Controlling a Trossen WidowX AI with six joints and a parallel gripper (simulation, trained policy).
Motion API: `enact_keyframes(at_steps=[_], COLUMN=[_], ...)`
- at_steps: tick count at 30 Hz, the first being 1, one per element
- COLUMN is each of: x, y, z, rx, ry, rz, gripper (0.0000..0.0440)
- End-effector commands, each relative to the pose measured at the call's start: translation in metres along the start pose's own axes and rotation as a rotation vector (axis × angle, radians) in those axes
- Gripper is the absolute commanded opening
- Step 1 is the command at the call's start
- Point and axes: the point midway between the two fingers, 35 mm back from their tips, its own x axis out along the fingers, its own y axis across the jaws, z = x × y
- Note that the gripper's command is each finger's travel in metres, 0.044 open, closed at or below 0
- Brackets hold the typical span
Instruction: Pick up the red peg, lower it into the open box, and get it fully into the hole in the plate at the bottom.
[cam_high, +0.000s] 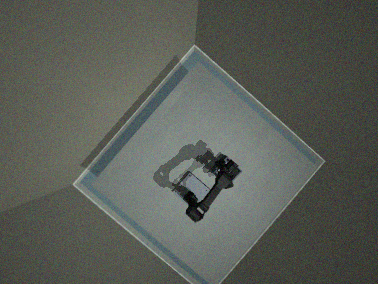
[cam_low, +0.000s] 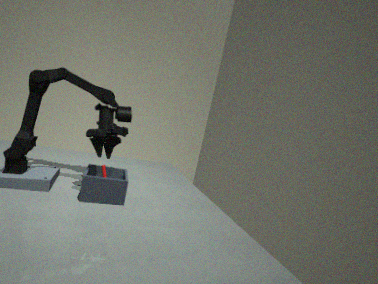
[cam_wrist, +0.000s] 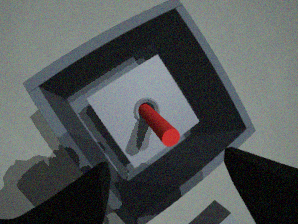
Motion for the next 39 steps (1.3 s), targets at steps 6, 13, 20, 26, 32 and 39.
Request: enact_keyframes(at_steps=[6, 13, 20, 26, 32, 39], x=[0.0007, 0.0013, 0.002, 0.0027, 0.0033, 0.0041], y=[0.0007, 0.001, 0.0012, 0.0014, 0.0017, 0.0019], z=[-0.0002, -0.0003, -0.0004, -0.0003, -0.0002, 0.0001], rx=[-0.003, -0.003, -0.003, -0.002, -0.002, -0.001], ry=[0.0, 0.001, 0.002, 0.002, 0.002, 0.003], rz=[0.005, 0.007, 0.008, 0.009, 0.01, 0.011], gripper=[0.0336, 0.0332, 0.033, 0.0327, 0.0325, 0.0323])
